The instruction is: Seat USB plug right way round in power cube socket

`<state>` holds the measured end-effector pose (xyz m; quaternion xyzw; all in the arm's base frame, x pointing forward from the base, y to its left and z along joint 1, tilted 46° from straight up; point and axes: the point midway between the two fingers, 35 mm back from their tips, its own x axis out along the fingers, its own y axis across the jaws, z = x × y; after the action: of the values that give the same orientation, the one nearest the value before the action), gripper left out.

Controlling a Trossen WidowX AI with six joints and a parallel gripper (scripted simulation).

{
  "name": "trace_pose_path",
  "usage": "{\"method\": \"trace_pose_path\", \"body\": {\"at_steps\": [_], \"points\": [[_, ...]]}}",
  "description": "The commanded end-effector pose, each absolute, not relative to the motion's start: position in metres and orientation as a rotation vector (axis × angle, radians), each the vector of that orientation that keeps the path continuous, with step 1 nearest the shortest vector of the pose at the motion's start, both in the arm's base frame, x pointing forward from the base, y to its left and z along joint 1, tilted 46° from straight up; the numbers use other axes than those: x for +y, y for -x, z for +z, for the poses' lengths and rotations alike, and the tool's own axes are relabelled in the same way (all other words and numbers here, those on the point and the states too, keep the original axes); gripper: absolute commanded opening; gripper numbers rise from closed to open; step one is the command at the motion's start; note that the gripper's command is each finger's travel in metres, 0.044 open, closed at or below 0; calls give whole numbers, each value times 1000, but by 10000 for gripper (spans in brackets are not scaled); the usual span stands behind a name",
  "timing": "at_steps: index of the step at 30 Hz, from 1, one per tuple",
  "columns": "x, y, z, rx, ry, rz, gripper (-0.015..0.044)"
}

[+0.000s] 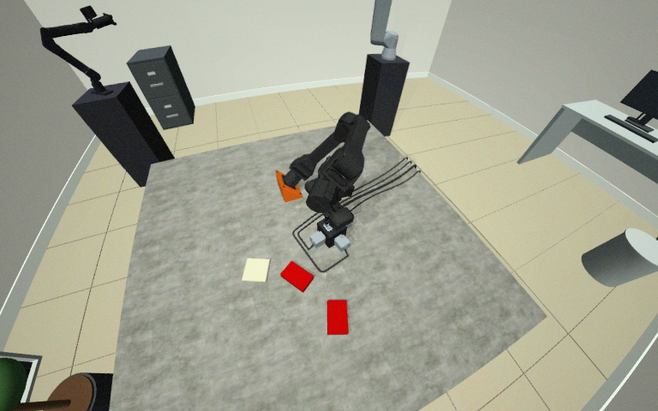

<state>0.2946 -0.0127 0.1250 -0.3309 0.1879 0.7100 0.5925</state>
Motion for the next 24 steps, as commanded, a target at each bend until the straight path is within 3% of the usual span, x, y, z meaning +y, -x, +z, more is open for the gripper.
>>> {"method": "trace_pose_path", "body": {"at_steps": [1,24], "points": [[-12,-295,125,435,772,1651,0],[-9,-294,125,423,782,1656,0]]}}
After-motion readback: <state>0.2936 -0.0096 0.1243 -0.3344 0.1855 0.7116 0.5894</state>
